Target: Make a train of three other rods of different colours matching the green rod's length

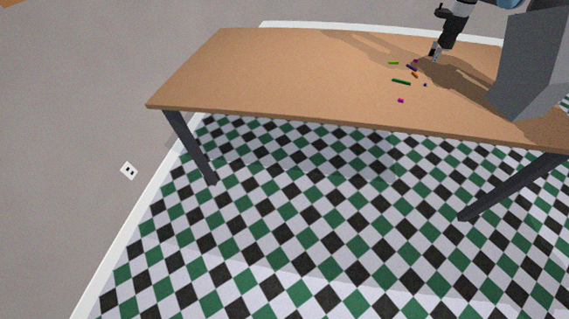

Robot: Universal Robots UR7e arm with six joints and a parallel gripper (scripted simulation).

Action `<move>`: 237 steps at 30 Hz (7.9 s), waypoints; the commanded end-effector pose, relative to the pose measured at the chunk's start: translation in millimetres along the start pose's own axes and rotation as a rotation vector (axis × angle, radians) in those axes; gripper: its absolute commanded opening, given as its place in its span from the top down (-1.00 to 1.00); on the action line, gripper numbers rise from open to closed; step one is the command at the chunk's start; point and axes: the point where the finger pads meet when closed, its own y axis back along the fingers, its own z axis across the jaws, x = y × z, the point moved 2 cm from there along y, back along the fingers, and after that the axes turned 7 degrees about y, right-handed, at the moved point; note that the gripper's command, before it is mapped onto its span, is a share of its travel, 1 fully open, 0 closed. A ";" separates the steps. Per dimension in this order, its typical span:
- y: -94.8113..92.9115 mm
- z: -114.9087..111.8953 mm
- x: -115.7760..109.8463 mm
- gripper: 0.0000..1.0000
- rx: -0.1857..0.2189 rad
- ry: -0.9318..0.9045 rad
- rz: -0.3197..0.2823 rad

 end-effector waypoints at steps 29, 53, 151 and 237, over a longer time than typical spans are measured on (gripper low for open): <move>0.4 0.2 0.1 -1.00 -0.001 -0.001 0.001; 0.4 0.2 0.1 -1.00 -0.001 -0.001 0.001; -1.2 3.4 39.9 -1.00 0.003 -0.002 0.000; -1.7 -66.2 87.9 -1.00 0.005 1.437 0.002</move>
